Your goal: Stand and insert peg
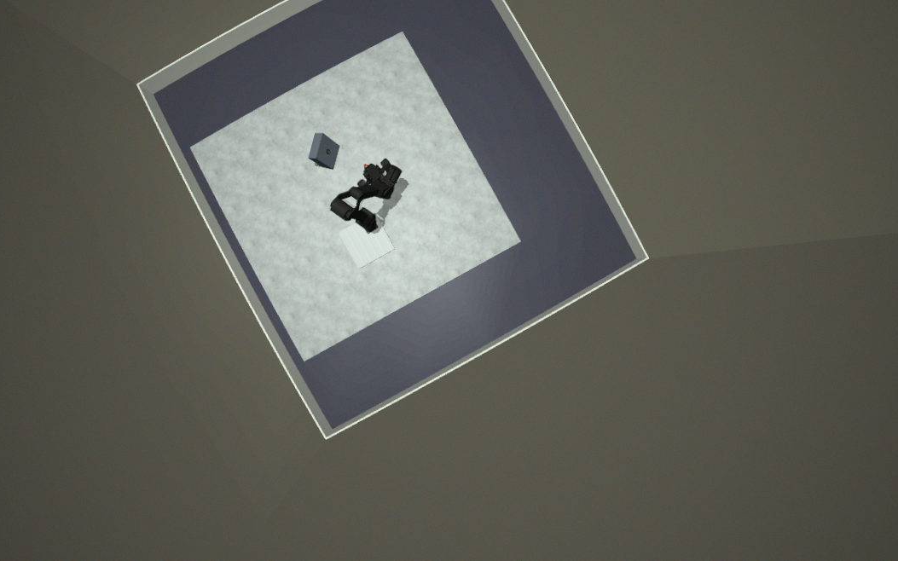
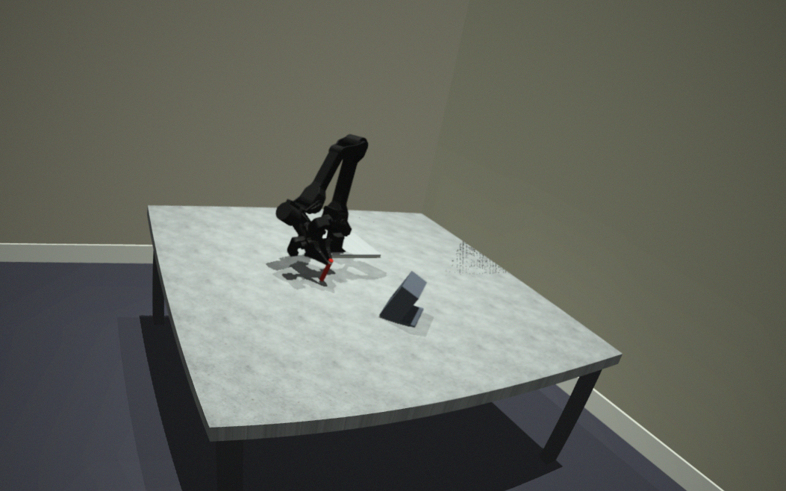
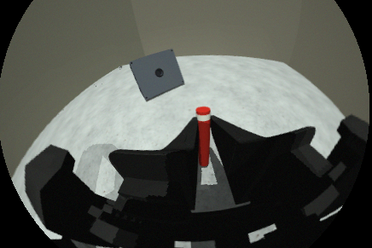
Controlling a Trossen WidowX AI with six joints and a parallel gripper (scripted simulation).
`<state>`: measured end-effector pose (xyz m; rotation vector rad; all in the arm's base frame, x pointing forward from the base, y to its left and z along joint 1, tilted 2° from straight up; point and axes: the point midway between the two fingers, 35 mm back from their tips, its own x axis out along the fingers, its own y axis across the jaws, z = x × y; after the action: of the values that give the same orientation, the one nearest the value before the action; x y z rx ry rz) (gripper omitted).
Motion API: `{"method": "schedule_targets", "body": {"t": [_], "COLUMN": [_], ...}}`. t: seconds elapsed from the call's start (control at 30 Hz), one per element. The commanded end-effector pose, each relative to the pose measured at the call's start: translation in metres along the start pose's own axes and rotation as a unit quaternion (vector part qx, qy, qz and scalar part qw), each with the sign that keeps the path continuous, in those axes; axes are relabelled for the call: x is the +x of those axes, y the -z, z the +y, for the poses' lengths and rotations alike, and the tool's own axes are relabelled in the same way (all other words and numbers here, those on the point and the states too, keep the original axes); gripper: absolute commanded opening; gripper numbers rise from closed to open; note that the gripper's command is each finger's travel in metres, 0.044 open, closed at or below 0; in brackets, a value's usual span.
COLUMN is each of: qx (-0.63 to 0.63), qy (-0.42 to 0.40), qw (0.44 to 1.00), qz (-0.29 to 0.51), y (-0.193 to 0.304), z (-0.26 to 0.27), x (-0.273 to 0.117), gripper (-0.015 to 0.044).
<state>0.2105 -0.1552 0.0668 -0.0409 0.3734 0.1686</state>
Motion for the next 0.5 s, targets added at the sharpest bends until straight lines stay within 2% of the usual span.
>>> {"method": "schedule_targets", "body": {"t": [0.0,0.47], "qx": [0.0,0.0], "qy": [-0.002,-0.002], "qw": [1.0,0.997], "qz": [-0.016,-0.077], "y": [0.002,0.0075], "z": [0.0019,0.0021], "x": [-0.002,-0.0098], "gripper": [0.0049,0.0049]}}
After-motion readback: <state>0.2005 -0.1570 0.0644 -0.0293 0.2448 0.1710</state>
